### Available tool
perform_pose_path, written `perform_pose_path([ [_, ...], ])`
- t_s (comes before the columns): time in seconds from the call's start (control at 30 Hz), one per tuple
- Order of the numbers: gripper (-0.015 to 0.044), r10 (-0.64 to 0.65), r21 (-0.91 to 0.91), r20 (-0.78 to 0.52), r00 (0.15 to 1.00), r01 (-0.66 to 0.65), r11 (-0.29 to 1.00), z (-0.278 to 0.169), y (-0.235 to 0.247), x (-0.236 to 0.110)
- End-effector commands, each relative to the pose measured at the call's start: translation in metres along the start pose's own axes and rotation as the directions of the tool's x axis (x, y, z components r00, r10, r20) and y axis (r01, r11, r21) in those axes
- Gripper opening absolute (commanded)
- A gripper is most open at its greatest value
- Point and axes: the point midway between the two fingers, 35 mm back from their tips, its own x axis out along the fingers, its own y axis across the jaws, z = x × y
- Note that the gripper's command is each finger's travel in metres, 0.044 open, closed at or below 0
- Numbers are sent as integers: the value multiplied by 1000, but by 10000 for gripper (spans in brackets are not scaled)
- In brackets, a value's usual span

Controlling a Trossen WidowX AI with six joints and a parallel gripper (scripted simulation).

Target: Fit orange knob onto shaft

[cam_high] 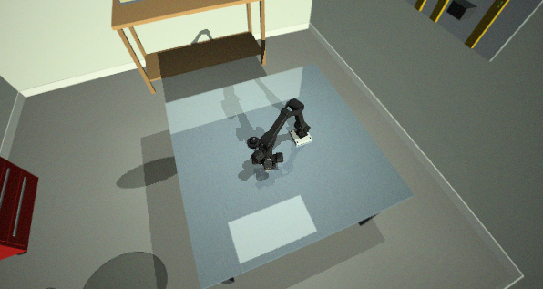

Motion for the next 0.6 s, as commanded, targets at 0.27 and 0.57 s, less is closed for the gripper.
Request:
perform_pose_path([
  [0.27, 179, 1, -1, 216, 976, -1, 1000, -11, 0, -8],
  [0.57, 179, 2, -1, 357, 934, -1, 1000, -20, 0, -13],
])
